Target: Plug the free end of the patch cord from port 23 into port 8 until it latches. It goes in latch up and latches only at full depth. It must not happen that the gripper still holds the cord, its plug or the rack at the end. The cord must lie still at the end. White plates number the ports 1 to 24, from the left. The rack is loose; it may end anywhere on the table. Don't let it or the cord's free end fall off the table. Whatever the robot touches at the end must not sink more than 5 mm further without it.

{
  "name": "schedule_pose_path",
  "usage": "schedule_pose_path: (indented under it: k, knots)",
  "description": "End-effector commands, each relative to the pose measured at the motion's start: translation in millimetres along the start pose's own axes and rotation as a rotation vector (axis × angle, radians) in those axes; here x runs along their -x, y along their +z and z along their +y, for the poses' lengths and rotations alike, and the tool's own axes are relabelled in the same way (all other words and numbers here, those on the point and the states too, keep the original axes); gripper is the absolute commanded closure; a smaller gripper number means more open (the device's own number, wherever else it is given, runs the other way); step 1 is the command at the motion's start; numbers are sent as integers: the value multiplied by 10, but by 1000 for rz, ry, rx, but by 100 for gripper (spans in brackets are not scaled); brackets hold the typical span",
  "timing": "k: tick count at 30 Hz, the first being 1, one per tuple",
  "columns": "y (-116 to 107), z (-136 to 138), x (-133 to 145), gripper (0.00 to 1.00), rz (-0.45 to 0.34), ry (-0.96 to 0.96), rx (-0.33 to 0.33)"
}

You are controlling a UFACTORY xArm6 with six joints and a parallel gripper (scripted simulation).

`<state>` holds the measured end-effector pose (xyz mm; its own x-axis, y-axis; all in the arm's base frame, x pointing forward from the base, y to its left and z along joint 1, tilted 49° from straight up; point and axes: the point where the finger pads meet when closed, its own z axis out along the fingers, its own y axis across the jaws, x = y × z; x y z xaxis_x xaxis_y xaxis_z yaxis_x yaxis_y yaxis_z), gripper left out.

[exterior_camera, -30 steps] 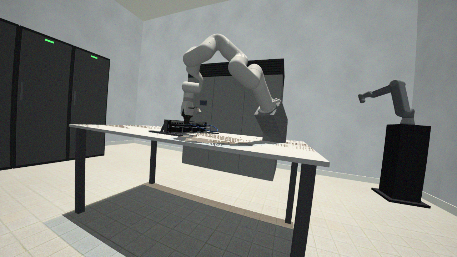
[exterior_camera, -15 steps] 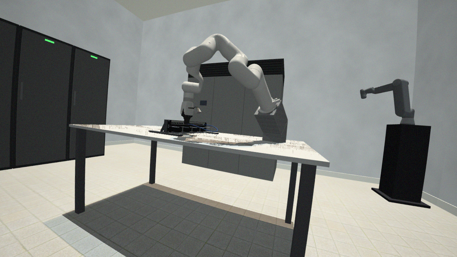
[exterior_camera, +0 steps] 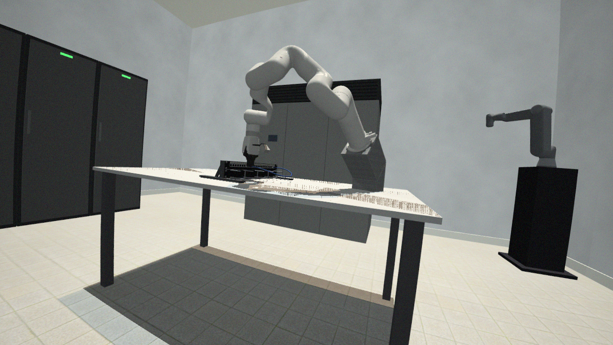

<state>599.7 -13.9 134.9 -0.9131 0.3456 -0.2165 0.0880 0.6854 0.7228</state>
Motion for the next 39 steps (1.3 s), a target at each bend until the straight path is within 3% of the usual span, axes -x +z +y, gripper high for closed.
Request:
schedule_pose_path:
  k: [1,39]
  knots:
    - [-14,2,14,100,-3,-1,0]
    - [-15,2,52,100,-3,-1,0]
